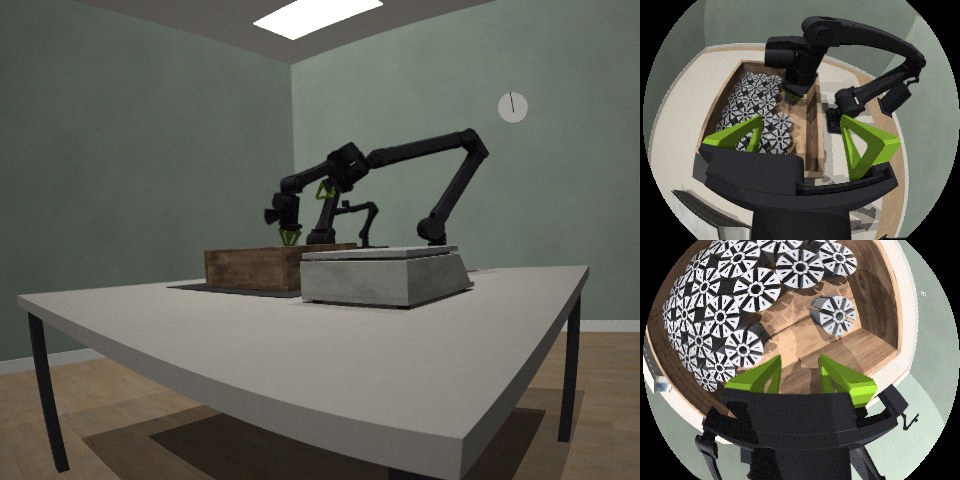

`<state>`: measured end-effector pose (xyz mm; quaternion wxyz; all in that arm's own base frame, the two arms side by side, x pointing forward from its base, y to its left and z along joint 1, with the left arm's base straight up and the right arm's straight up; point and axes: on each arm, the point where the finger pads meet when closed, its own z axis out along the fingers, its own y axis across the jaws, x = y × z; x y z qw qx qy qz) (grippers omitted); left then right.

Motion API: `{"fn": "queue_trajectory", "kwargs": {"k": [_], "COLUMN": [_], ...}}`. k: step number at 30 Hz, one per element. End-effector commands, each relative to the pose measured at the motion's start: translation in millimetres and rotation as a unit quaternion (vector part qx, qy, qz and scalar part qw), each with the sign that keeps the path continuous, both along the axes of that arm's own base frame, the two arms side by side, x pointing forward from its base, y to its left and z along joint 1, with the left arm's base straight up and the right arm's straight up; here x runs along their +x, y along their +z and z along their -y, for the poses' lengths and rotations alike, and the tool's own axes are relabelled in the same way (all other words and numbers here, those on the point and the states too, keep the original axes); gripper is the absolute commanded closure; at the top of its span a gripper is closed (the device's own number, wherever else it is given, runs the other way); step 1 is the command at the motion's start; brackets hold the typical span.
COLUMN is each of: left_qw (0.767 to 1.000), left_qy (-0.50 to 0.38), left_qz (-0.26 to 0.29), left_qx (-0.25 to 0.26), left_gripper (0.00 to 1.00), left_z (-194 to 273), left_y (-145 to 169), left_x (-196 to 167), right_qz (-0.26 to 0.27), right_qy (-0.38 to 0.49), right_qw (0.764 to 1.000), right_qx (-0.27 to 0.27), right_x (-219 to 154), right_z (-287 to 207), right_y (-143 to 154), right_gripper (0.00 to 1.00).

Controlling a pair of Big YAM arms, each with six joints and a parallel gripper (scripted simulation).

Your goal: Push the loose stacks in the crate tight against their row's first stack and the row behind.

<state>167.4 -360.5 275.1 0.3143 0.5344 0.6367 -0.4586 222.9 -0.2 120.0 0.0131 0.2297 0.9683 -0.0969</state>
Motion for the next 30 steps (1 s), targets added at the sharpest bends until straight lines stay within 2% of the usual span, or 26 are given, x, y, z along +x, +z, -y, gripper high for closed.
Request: {"fn": "queue_trajectory", "kwargs": {"k": [1, 4, 14, 18, 20, 23, 30], "left_qw": [0.999, 0.999, 0.999, 0.999, 1.0, 1.0, 1.0], "left_qy": [-0.001, -0.001, -0.001, -0.001, -0.003, -0.004, -0.006], "left_qz": [0.022, 0.022, 0.022, 0.022, 0.017, 0.02, 0.021], "left_qx": [-0.033, -0.033, -0.033, -0.033, -0.021, -0.017, -0.015], "left_gripper": [0.0, 0.0, 0.0, 0.0, 0.0, 0.0, 0.0], "left_z": [18, 18, 18, 18, 13, 7, 5], "left_y": [45, 45, 45, 45, 26, 22, 17], "left_x": [8, 9, 9, 9, 5, 4, 3], "right_qz": [0.062, 0.092, 0.223, 0.242, 0.252, 0.267, 0.29], "right_qy": [-0.035, -0.047, -0.078, -0.075, -0.064, -0.055, -0.03], "right_qw": [0.997, 0.994, 0.971, 0.967, 0.964, 0.96, 0.955], "right_qx": [-0.013, -0.026, -0.035, -0.038, -0.048, -0.056, -0.053], "right_x": [19, 19, 38, 40, 38, 34, 34], "right_z": [-13, -19, -49, -55, -60, -68, -85], "right_y": [18, 1, -18, -23, -28, -30, -16], "right_gripper": [0.4, 0.4, 0.4, 0.4, 0.4, 0.4, 0.4]}}
